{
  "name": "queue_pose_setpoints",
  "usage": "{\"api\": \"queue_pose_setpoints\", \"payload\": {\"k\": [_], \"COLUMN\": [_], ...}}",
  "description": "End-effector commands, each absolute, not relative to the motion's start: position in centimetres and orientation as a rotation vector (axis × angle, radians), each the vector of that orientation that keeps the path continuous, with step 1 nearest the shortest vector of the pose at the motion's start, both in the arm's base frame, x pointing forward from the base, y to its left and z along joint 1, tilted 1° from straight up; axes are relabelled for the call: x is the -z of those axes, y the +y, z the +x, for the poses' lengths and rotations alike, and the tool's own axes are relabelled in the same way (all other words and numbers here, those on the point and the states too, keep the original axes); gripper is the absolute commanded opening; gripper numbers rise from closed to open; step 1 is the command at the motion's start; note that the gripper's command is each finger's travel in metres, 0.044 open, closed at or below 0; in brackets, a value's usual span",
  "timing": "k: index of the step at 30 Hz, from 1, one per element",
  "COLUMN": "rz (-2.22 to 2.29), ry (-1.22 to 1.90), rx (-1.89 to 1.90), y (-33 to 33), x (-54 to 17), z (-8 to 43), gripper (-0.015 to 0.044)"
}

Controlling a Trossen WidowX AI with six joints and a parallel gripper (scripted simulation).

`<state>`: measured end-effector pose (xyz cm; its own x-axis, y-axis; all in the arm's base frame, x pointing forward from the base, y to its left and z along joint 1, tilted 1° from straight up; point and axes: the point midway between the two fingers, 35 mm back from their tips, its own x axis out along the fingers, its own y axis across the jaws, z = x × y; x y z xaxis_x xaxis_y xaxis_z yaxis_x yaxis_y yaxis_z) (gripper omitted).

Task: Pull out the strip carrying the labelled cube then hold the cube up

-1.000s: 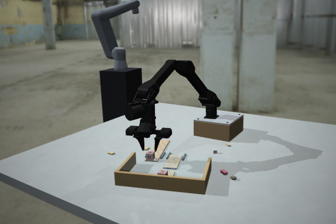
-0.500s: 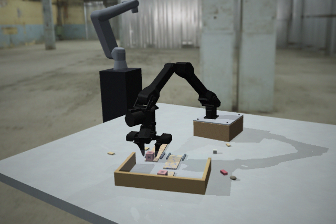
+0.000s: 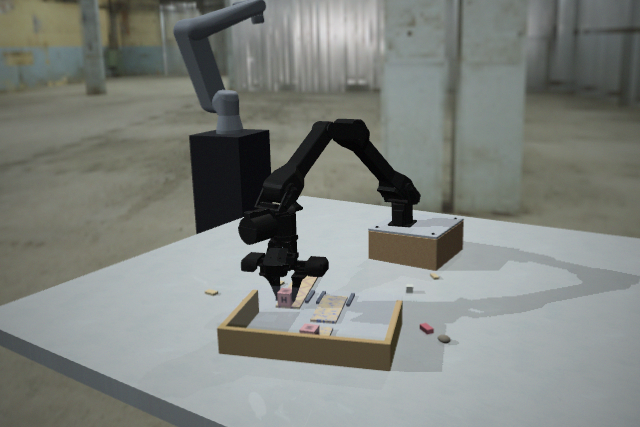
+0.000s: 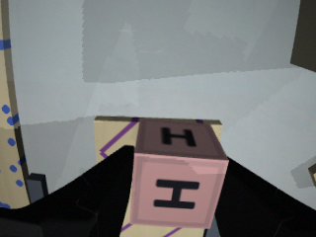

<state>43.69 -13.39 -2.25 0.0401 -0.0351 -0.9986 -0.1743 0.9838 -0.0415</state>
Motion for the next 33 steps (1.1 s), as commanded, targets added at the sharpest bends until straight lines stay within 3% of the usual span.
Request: {"api": "queue_pose_setpoints", "payload": {"k": [1,3,7,33], "rz": [-0.168,-0.168,-0.167,-0.164], "ry": [1.529,1.529,1.529,1.54], "rx": [-0.107,-0.107,-0.107,-0.105], "y": [-13.4,-13.4,-13.3,-11.0], "x": [2.2,2.2,2.1,-1.7], "z": [43.7,43.7,43.5,36.1], "gripper": [0.0118,0.0105,0.0,0.0]}}
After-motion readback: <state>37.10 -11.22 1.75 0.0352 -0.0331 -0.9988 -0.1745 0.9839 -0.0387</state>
